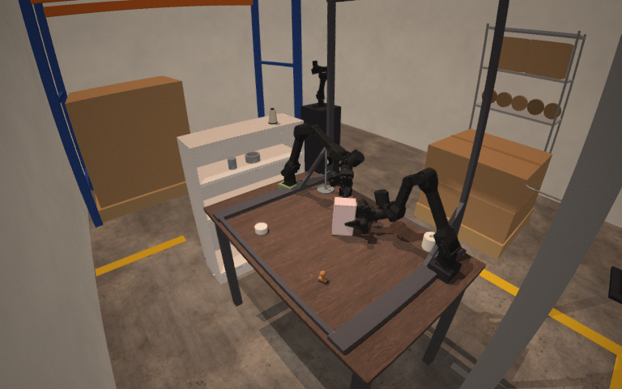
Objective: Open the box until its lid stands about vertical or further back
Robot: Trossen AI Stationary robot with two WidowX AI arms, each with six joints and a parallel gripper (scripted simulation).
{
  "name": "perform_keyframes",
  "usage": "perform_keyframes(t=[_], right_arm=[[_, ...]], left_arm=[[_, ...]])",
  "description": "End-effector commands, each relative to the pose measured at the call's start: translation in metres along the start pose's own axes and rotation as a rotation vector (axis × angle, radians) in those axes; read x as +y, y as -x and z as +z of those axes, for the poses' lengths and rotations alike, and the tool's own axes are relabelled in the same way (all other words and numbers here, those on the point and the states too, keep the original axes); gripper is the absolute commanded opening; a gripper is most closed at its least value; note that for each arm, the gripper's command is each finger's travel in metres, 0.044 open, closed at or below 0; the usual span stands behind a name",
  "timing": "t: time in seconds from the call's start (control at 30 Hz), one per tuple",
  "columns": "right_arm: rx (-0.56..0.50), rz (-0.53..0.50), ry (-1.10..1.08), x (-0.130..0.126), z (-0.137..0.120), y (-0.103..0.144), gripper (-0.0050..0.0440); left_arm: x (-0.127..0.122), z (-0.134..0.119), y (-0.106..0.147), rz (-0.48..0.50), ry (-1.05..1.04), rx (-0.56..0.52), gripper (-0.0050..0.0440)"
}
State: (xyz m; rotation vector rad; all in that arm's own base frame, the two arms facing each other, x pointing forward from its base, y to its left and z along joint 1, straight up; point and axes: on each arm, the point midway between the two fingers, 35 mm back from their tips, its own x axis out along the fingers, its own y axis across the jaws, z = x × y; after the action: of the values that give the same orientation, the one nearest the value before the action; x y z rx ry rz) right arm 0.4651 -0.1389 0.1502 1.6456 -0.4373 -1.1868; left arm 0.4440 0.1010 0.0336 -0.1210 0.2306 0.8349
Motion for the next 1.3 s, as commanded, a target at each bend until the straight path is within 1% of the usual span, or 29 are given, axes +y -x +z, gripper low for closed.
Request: perform_keyframes(t=[0.0, 0.5, 1.27], right_arm=[[0.019, 0.020, -0.037, 0.0158, -0.0011, 0.0011, 0.0050], [0.019, 0.019, -0.037, 0.0121, -0.0005, 0.0071, 0.0050], [0.019, 0.019, -0.037, 0.0120, -0.0005, 0.0073, 0.0050]], left_arm=[[-0.0128, 0.0085, 0.0034, -0.047, -0.006, -0.010, 0.0315], [-0.0128, 0.0085, 0.0034, -0.047, -0.006, -0.010, 0.0315], [-0.0128, 0.0085, 0.0034, -0.047, -0.006, -0.010, 0.0315]])
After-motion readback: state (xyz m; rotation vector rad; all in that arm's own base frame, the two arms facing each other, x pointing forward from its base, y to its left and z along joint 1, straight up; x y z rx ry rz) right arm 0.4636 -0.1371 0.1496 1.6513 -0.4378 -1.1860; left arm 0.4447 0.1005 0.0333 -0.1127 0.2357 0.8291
